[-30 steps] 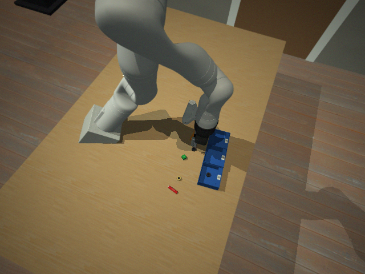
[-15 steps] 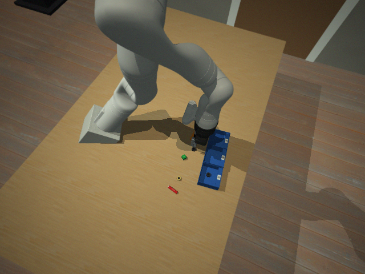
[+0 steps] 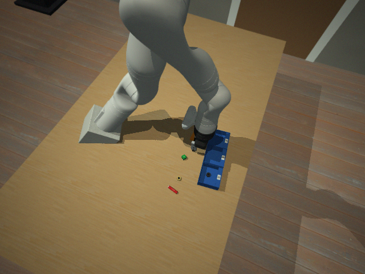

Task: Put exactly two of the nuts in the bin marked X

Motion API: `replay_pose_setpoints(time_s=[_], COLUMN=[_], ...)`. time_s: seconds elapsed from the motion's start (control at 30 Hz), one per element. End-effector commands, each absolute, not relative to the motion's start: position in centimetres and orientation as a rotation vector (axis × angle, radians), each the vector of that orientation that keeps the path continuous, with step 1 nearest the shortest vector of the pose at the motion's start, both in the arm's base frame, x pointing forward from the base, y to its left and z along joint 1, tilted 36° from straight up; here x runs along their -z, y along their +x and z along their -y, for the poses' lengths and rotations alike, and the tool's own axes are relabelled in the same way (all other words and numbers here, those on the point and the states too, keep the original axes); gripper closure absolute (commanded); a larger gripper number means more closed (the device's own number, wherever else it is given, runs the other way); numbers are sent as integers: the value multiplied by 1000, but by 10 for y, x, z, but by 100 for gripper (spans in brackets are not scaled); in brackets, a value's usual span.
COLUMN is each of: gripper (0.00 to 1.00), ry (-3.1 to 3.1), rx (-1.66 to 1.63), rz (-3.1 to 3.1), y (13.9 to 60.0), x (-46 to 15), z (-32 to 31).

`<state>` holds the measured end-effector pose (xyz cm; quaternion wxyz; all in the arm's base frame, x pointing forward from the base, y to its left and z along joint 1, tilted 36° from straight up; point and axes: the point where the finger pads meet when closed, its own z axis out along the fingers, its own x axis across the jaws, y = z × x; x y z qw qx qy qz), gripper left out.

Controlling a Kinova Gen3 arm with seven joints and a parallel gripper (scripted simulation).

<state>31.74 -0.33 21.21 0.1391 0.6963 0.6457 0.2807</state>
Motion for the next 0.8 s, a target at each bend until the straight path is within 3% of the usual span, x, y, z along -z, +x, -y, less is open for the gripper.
replay_pose_setpoints(time_s=[0.0, 0.77], gripper=[36, 36], ry=[2000, 1995], rx=[-793, -792], rz=[-1886, -1891], y=[324, 335], x=[-194, -178], z=[-4, -8])
